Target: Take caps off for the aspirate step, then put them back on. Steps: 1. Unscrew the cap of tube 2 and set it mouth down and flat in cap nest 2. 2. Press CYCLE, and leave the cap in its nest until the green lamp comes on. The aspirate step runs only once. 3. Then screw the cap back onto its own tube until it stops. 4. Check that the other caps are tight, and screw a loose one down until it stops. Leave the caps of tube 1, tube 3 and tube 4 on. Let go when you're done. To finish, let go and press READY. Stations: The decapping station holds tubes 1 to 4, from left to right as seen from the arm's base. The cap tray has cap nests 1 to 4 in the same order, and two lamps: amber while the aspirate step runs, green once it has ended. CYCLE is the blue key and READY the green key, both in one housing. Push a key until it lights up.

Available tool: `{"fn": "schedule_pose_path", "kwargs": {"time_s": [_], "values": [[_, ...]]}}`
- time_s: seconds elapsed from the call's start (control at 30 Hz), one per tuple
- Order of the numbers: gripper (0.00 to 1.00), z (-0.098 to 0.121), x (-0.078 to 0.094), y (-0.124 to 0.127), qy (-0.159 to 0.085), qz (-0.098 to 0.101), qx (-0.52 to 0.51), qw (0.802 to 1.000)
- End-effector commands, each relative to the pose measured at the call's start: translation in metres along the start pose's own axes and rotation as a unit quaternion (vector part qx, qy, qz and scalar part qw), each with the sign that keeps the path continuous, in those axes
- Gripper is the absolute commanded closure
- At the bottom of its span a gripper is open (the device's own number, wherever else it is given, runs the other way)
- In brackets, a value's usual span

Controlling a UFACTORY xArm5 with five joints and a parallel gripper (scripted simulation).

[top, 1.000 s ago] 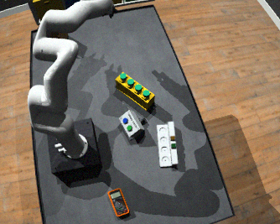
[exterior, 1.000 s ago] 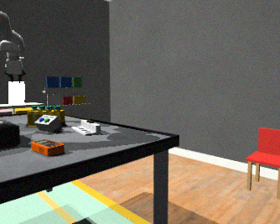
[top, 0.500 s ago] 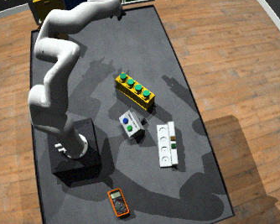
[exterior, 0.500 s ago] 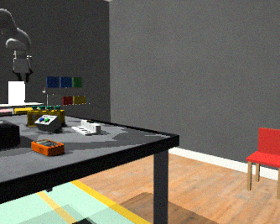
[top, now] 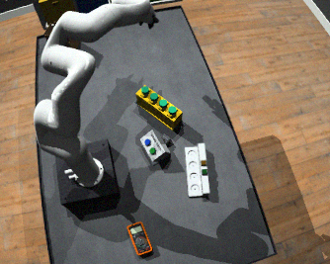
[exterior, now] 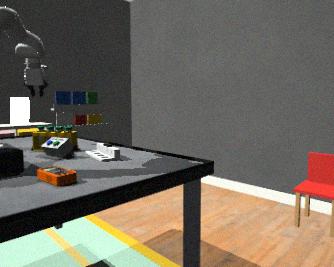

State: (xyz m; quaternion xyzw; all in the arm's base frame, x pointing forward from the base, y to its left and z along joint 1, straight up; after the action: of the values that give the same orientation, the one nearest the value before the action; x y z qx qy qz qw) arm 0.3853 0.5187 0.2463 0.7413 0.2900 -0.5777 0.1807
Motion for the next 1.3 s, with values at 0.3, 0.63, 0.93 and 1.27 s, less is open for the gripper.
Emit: {"fn": "schedule_pose_path", "kwargs": {"time_s": [0.3,0.63,0.93,1.27], "values": [[0.54,0.004,-0.014,0.052,-0.006,0.015,0.035,0.999],[0.54,0.012,-0.023,0.092,-0.016,0.027,0.070,0.997],[0.54,0.021,-0.031,0.124,-0.025,0.037,0.101,0.994],[0.54,0.036,-0.042,0.166,-0.026,0.039,0.106,0.993]]}}
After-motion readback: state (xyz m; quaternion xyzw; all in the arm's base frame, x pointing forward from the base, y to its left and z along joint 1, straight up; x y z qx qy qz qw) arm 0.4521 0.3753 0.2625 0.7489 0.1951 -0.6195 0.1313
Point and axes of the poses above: the point where the finger pads meet when closed, its own x axis out along the fingers, its own y axis across the jaws, z = x × y, the point moved 2 cm from there along -x, back along the fingers, and after that the axes turned 7 degrees about x, right-handed, at the moved point
